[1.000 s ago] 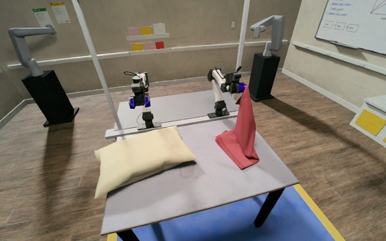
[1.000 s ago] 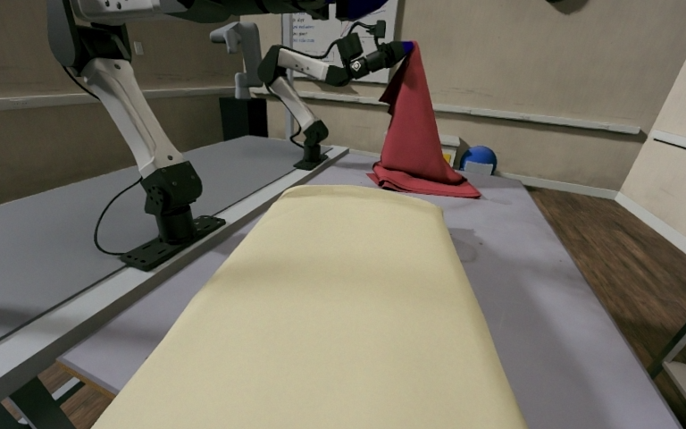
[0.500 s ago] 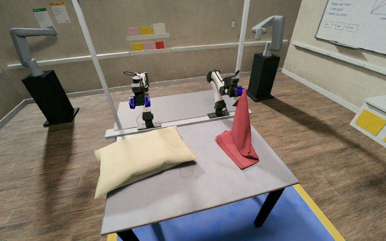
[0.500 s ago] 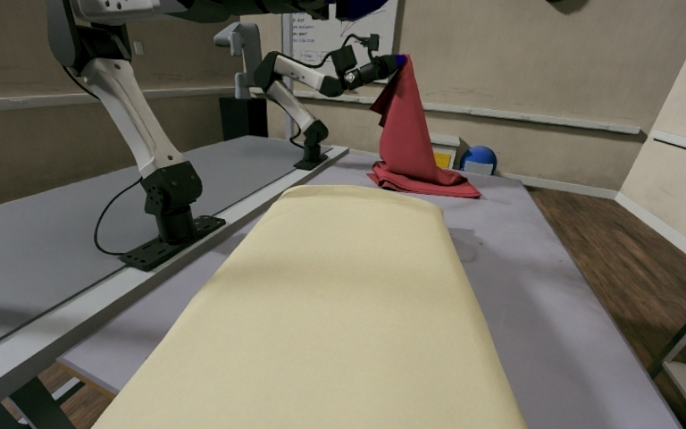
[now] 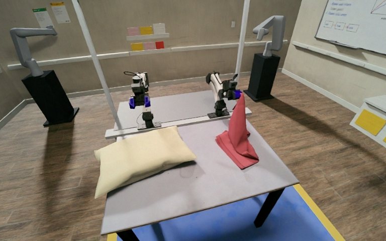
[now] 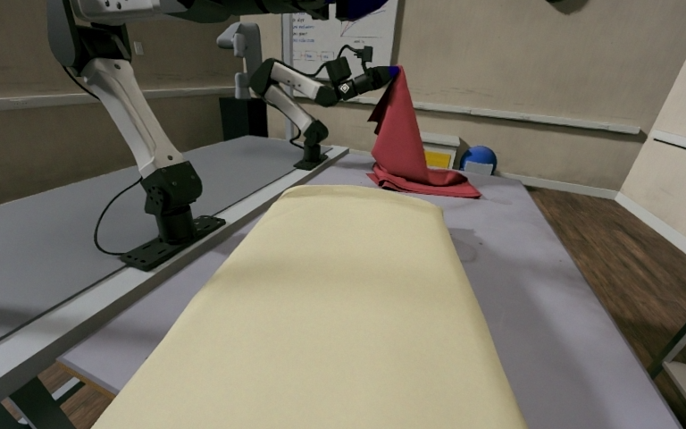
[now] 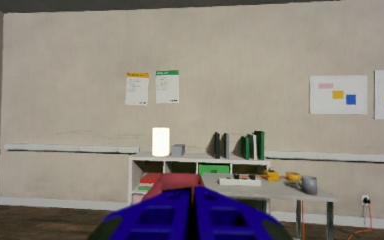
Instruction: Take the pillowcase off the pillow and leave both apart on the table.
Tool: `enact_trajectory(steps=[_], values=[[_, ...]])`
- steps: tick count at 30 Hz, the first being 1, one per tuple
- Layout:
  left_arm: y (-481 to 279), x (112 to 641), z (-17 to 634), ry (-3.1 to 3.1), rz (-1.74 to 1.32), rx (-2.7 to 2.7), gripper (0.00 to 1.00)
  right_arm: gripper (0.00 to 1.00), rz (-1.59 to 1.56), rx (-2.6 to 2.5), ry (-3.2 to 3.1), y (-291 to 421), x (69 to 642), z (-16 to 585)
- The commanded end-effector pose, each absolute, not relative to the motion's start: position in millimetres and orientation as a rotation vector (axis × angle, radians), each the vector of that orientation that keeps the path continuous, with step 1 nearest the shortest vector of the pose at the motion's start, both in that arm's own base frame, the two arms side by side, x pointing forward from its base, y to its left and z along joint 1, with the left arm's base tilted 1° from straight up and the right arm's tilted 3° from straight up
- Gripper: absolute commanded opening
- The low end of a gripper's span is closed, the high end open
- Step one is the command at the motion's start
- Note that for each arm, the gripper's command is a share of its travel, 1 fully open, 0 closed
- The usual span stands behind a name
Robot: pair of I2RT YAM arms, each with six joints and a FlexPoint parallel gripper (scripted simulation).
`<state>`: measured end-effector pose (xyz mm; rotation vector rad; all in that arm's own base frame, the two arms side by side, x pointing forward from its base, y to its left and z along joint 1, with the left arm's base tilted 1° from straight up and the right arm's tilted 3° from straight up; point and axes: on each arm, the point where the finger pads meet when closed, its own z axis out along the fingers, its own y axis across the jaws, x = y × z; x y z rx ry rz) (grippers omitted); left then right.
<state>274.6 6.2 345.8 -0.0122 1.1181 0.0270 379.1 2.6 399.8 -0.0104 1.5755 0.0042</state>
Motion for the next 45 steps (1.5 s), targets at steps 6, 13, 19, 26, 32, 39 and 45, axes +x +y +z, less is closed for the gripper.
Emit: enact_trajectory(steps=[6,13,19,26,32,39,45], values=[[7.0,270.9,353.5,1.083,0.022,-0.015,0.00,0.60,0.015,-0.007,1.538,4.5,379.2,415.8],[9.0,273.5,347.6,1.161,0.026,-0.026,0.00,0.60,0.015,-0.007,1.538,4.5,379.2,415.8],[10.6,271.0,313.9,1.362,0.031,-0.035,0.00,0.60,0.015,-0.007,1.538,4.5,379.2,415.8],[11.5,259.8,307.2,1.429,0.035,-0.042,0.00,0.60,0.015,-0.007,1.538,4.5,379.2,415.8],[11.4,245.6,295.1,1.505,0.036,-0.045,0.00,0.60,0.015,-0.007,1.538,4.5,379.2,415.8],[10.9,235.1,288.0,1.542,0.036,-0.043,0.00,0.60,0.015,-0.007,1.538,4.5,379.2,415.8],[9.5,238.9,286.8,1.516,0.032,-0.037,0.00,0.60,0.015,-0.007,1.538,4.5,379.2,415.8]])
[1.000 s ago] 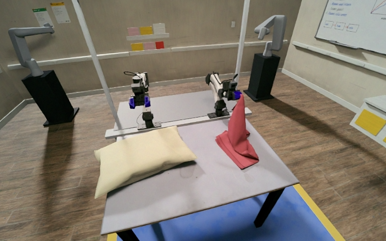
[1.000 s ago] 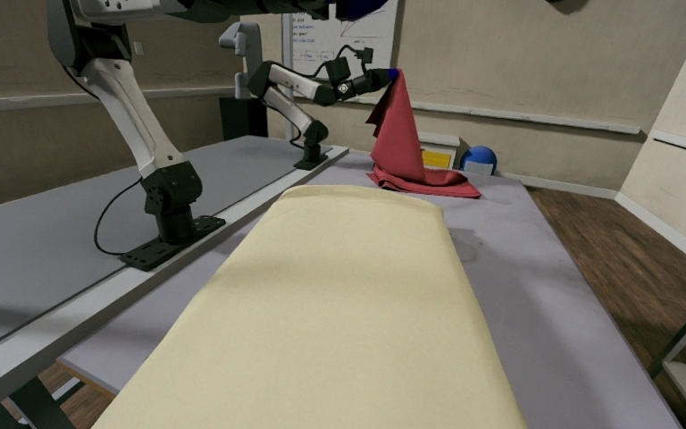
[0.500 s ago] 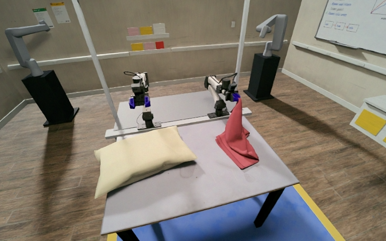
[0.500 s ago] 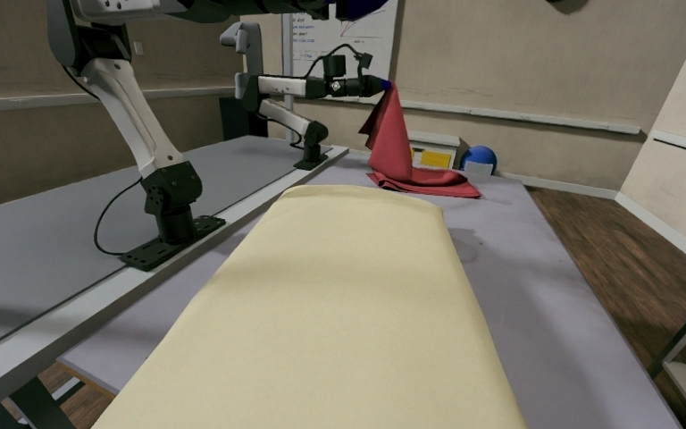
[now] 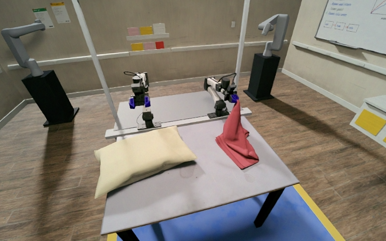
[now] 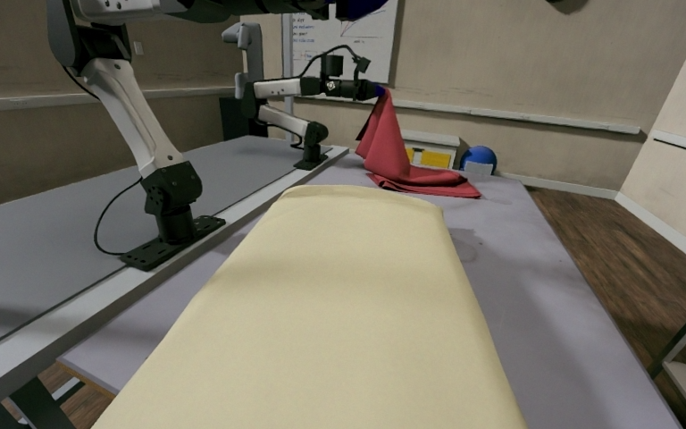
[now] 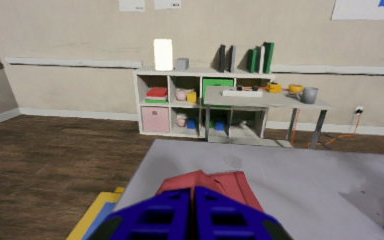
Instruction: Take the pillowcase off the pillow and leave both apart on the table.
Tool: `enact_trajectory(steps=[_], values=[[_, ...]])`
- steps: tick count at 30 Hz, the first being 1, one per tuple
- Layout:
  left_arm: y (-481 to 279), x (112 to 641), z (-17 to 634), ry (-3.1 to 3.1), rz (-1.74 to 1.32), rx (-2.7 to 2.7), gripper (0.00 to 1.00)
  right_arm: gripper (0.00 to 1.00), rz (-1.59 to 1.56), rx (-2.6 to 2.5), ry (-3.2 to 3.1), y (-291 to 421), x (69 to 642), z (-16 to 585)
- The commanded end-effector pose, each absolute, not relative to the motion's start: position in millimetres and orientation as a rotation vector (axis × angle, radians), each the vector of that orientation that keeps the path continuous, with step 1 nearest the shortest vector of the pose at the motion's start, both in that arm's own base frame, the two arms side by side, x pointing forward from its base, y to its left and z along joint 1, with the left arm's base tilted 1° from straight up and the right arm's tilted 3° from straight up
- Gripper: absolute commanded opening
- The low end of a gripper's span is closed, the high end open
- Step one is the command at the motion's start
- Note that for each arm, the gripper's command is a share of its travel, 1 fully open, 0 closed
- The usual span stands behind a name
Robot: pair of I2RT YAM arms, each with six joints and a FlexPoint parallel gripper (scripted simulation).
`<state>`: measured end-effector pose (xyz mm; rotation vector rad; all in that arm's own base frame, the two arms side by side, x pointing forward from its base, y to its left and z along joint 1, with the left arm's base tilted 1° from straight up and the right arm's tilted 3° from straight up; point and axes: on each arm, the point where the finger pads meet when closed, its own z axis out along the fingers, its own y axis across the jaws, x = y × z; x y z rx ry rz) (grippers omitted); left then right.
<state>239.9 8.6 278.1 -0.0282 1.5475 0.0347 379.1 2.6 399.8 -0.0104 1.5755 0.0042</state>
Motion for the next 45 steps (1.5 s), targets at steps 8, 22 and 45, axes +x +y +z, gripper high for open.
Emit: enact_trajectory(steps=[8,22,45], values=[[8.6,239.2,285.1,1.519,0.029,-0.034,0.00,0.60,0.015,-0.007,1.538,4.5,379.2,415.8],[12.1,232.7,248.6,1.737,0.037,-0.056,0.00,0.60,0.015,-0.007,1.538,4.5,379.2,415.8],[12.1,208.8,221.8,1.941,0.041,-0.063,0.00,0.60,0.015,-0.007,1.538,4.5,379.2,415.8]])
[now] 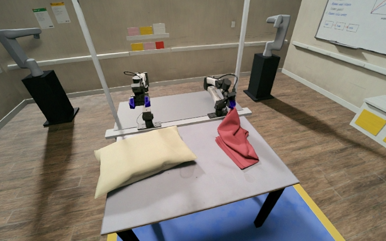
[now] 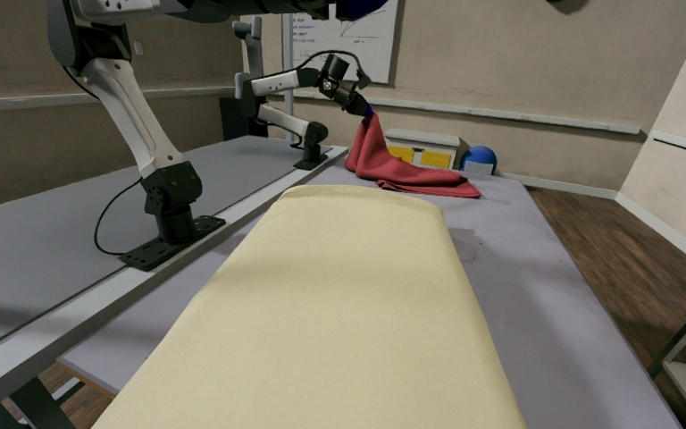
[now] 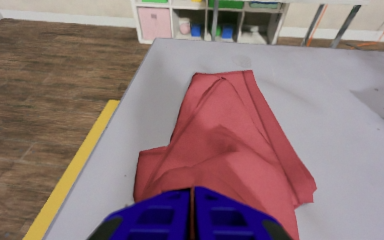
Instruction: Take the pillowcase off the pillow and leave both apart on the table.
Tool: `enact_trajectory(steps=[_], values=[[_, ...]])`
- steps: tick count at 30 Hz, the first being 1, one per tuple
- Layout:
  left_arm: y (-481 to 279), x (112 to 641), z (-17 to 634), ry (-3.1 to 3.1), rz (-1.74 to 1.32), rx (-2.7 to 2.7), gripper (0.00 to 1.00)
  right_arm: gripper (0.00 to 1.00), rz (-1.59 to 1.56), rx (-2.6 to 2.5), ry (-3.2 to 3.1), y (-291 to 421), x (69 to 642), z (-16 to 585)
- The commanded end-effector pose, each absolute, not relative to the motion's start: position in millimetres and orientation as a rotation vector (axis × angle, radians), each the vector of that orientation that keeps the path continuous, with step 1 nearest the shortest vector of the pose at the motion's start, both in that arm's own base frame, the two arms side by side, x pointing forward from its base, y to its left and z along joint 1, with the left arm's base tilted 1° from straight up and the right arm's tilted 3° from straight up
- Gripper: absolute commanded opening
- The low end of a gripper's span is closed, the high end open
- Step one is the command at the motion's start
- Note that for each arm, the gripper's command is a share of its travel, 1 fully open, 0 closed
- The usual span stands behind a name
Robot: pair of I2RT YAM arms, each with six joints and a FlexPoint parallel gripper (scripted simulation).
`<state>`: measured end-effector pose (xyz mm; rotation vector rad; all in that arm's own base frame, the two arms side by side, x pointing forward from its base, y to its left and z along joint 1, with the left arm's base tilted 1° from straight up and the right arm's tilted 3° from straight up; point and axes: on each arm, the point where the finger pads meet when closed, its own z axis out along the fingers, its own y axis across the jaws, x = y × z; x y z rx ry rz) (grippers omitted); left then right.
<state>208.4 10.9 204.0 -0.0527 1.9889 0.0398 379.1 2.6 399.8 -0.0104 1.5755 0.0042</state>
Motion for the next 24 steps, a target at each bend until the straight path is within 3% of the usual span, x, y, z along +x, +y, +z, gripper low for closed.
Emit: enact_trajectory(steps=[1,24], values=[[12.9,208.0,212.8,1.984,0.042,-0.068,0.00,0.60,0.015,-0.007,1.538,4.5,379.2,415.8],[12.5,182.2,153.4,2.316,0.030,-0.093,0.00,0.60,0.015,-0.007,1.538,4.5,379.2,415.8]])
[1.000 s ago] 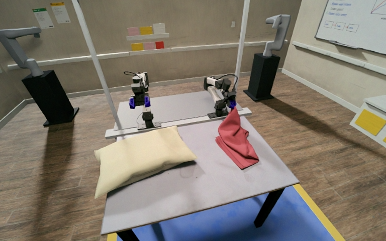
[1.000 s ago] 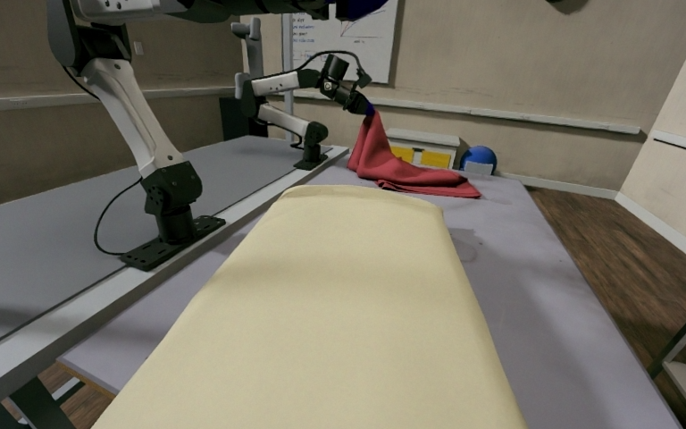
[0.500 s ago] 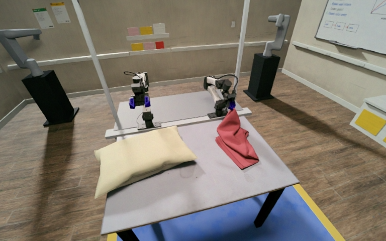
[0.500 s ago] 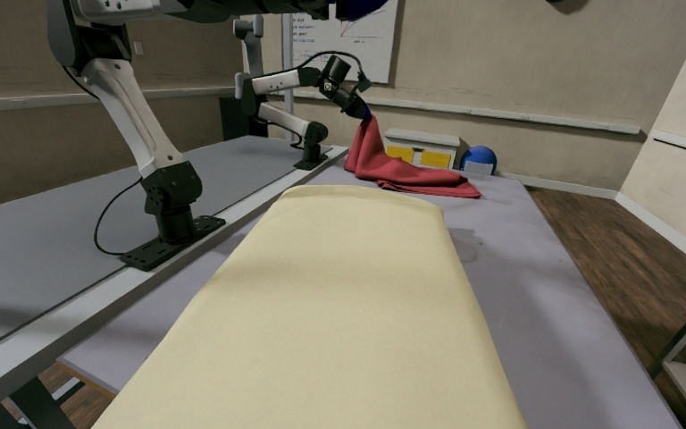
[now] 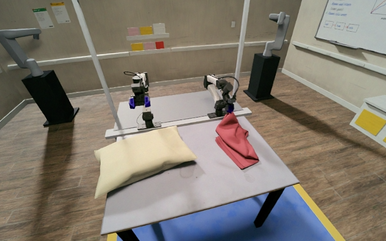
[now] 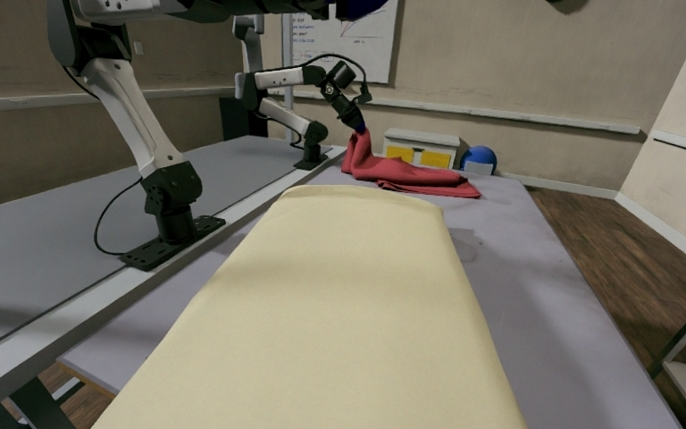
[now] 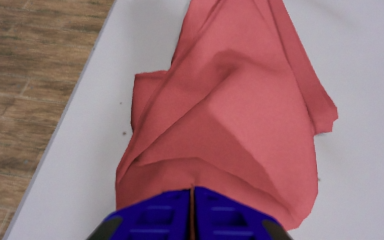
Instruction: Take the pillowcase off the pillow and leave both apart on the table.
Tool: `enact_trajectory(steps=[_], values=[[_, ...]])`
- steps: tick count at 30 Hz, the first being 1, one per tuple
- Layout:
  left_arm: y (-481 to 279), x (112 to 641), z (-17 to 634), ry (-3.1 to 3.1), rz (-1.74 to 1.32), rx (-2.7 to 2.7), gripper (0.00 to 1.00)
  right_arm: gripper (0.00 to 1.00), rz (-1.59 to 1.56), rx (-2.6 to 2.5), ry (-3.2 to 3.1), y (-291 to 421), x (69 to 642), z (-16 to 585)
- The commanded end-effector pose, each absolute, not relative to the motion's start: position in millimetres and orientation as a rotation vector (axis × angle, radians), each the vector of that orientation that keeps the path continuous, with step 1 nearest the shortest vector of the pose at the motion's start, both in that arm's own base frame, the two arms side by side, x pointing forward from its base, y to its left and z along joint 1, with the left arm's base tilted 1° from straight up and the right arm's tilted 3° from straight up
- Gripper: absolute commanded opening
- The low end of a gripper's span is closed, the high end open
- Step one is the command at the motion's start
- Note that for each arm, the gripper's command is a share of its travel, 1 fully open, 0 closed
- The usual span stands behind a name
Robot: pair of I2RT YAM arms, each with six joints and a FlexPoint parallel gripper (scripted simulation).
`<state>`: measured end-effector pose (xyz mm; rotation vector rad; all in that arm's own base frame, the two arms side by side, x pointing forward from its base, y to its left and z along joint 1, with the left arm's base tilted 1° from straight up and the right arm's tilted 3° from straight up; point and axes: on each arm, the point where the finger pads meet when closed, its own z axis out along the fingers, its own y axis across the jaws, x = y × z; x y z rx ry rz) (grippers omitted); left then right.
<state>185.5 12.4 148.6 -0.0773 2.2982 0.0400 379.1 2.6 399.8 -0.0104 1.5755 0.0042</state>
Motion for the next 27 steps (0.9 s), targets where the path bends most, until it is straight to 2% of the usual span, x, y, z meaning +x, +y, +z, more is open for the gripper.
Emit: enact_trajectory(steps=[1,24,27], values=[[12.5,181.9,152.4,2.322,0.029,-0.095,0.00,0.60,0.015,-0.007,1.538,4.5,379.2,415.8],[12.5,182.9,147.5,2.329,0.041,-0.085,0.00,0.60,0.015,-0.007,1.538,4.5,379.2,415.8],[13.8,182.9,147.6,2.328,0.043,-0.094,0.03,0.60,0.015,-0.007,1.538,4.5,379.2,415.8]])
